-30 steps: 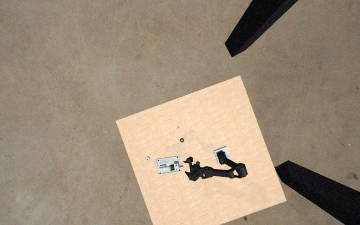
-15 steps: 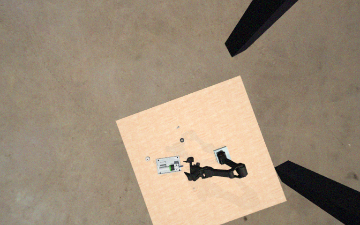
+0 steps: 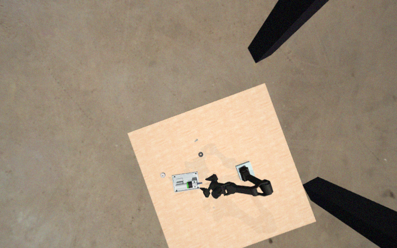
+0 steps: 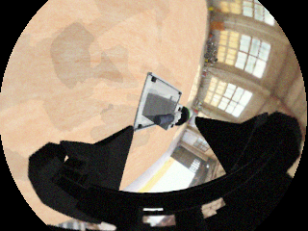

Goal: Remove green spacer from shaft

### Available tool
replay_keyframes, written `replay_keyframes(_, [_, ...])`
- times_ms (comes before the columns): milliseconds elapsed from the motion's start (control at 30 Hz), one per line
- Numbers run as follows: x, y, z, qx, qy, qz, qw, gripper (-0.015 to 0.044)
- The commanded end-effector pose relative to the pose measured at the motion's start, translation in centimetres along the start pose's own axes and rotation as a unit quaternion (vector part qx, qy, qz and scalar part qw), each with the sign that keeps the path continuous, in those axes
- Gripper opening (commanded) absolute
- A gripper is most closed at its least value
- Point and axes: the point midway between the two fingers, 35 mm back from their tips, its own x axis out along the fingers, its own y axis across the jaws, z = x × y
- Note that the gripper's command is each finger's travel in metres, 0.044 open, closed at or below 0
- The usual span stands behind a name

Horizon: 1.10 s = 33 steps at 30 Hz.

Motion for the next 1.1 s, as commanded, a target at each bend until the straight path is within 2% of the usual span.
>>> replay_keyframes(0, [-0.16,0.63,0.17,0.383,0.005,-0.033,0.923,0.0440])
replay_keyframes(67, [-0.20,0.74,0.22,0.469,0.002,-0.042,0.882,0.0440])
replay_keyframes(300, [-0.33,1.02,0.33,0.654,-0.013,-0.060,0.754,0.0440])
replay_keyframes(600, [-0.57,1.34,0.45,0.837,-0.040,-0.072,0.541,0.0440])
replay_keyframes(1067, [-0.58,1.35,0.46,0.843,-0.042,-0.073,0.532,0.0440])
